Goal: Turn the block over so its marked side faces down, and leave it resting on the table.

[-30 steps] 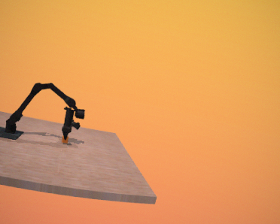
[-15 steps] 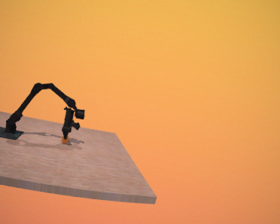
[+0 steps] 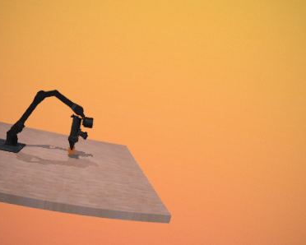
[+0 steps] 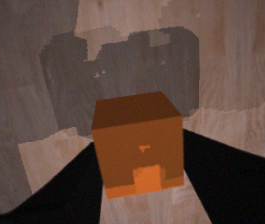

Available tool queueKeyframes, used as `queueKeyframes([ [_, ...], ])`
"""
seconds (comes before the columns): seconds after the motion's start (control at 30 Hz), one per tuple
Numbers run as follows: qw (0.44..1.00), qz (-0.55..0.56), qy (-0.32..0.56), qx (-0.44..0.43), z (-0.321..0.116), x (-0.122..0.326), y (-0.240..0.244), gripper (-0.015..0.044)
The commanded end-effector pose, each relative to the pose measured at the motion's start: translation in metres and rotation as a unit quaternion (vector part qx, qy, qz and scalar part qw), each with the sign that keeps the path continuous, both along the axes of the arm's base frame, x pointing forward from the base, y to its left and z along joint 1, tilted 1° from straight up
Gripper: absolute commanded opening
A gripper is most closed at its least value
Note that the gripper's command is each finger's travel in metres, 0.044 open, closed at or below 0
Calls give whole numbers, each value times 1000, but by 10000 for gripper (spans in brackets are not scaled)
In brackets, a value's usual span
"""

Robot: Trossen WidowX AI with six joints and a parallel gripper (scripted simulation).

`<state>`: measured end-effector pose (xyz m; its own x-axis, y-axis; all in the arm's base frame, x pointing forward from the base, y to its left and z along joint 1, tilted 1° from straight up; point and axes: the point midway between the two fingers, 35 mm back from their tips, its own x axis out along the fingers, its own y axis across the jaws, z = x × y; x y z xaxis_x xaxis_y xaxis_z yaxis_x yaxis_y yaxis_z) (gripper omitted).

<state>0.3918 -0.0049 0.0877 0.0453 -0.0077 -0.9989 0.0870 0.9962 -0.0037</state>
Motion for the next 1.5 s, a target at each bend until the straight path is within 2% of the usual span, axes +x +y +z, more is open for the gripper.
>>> queueKeyframes([
  [0.0,1000,2,-5,2,11,0,1,0],
  [1.27,968,2,-249,-19,2,-3,1,0],
  [1.47,965,2,-260,-20,2,-4,1,0],
])
